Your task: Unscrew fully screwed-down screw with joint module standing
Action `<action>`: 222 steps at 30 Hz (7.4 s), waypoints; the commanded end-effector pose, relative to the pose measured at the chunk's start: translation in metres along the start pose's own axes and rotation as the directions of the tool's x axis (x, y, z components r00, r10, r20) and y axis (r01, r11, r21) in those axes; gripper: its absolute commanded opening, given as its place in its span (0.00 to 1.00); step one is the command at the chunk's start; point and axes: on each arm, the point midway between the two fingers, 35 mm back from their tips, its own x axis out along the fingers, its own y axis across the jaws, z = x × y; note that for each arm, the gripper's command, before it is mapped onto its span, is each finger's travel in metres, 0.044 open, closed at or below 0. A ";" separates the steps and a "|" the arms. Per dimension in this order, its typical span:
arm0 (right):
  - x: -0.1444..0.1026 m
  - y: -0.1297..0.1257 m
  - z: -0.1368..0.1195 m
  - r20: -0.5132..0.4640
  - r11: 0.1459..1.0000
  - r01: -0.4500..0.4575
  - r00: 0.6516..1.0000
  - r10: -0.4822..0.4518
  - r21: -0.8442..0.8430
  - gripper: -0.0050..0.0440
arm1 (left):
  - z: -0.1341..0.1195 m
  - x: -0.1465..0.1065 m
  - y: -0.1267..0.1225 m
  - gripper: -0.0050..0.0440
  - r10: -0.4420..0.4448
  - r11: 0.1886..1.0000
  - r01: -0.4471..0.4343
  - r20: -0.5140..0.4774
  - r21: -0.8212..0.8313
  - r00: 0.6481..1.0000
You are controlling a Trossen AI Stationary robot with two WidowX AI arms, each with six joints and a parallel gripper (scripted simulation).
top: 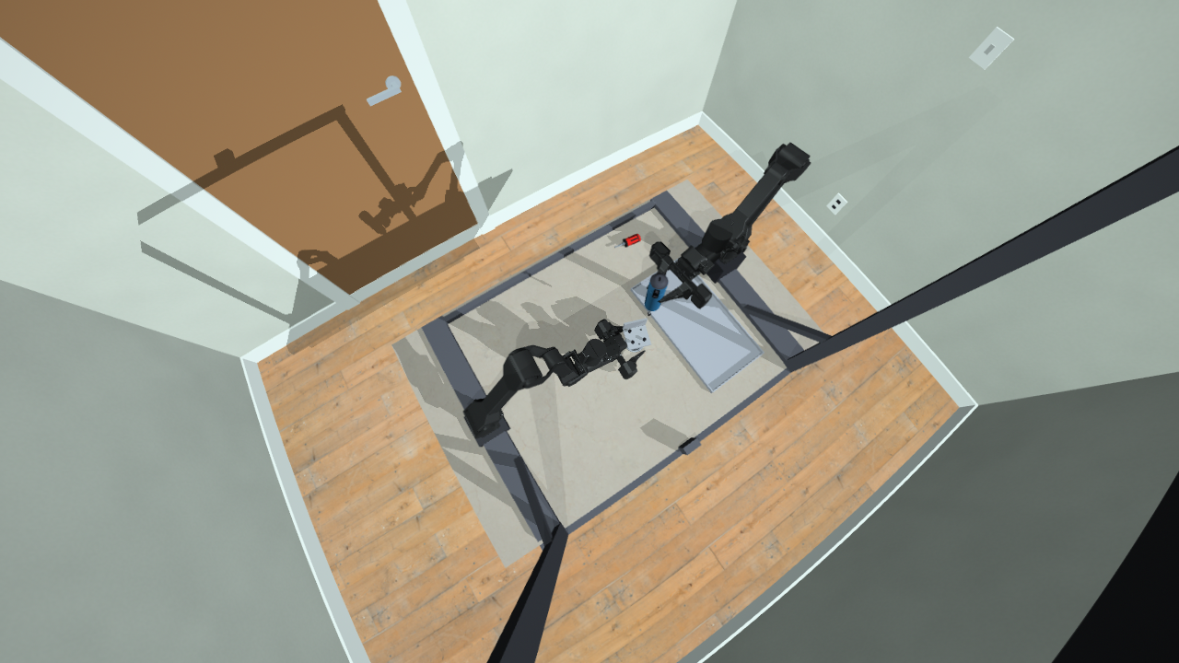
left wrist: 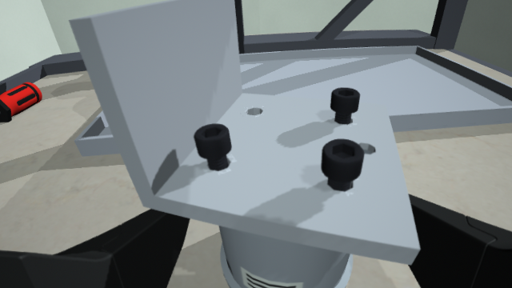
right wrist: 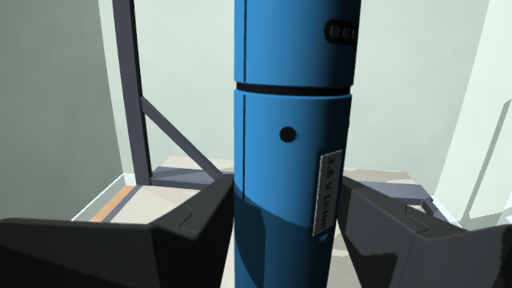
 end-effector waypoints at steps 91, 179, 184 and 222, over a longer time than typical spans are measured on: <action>-0.103 -0.199 -0.207 -0.988 -0.902 0.419 0.150 -0.040 0.100 0.43 | 0.145 -0.141 -0.009 1.00 -0.001 1.000 0.002 -0.302 0.000 0.953; -0.138 -0.214 -0.206 -0.997 -0.997 0.031 0.010 0.074 -0.074 1.00 | 0.145 -0.141 -0.009 1.00 -0.001 1.000 0.002 -0.302 0.000 0.953; -0.139 -0.213 -0.207 -0.997 -0.997 0.030 0.006 0.076 -0.075 1.00 | 0.145 -0.141 -0.009 1.00 -0.001 1.000 0.002 -0.302 0.000 0.953; -0.139 -0.213 -0.207 -0.997 -0.997 0.030 0.006 0.076 -0.075 1.00 | 0.145 -0.141 -0.009 1.00 -0.001 1.000 0.002 -0.302 0.000 0.953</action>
